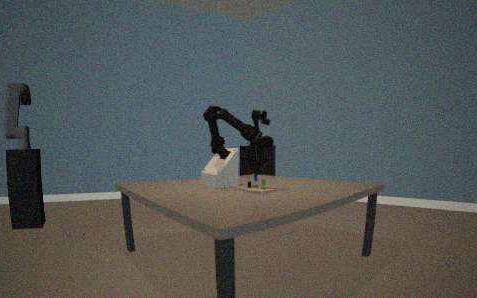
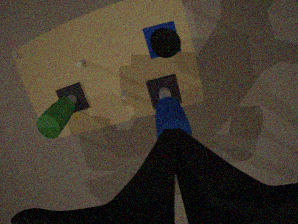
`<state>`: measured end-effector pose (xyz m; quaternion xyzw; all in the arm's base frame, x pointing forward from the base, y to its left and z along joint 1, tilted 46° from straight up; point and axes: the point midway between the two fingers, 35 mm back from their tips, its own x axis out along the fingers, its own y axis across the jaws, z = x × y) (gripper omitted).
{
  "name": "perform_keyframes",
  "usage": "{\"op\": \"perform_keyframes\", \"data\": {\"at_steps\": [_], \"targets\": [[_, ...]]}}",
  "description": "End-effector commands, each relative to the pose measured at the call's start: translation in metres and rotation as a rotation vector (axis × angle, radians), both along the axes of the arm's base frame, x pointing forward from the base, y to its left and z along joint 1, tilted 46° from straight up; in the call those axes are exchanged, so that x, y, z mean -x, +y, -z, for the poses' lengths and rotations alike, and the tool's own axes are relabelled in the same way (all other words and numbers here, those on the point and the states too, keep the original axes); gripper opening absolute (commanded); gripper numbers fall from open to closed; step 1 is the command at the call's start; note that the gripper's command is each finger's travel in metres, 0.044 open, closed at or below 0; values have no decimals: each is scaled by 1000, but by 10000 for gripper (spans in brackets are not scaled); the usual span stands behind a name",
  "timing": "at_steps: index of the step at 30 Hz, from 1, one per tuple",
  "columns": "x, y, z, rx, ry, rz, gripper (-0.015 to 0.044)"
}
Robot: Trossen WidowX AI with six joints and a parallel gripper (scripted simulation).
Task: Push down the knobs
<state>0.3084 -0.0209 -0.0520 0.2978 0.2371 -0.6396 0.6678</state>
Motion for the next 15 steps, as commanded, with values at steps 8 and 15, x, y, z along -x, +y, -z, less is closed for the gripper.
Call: {"op": "perform_keyframes", "data": {"at_steps": [8,15], "targets": [[1,0,0,6,7,-5,0],[1,0,0,6,7,-5,0]]}}
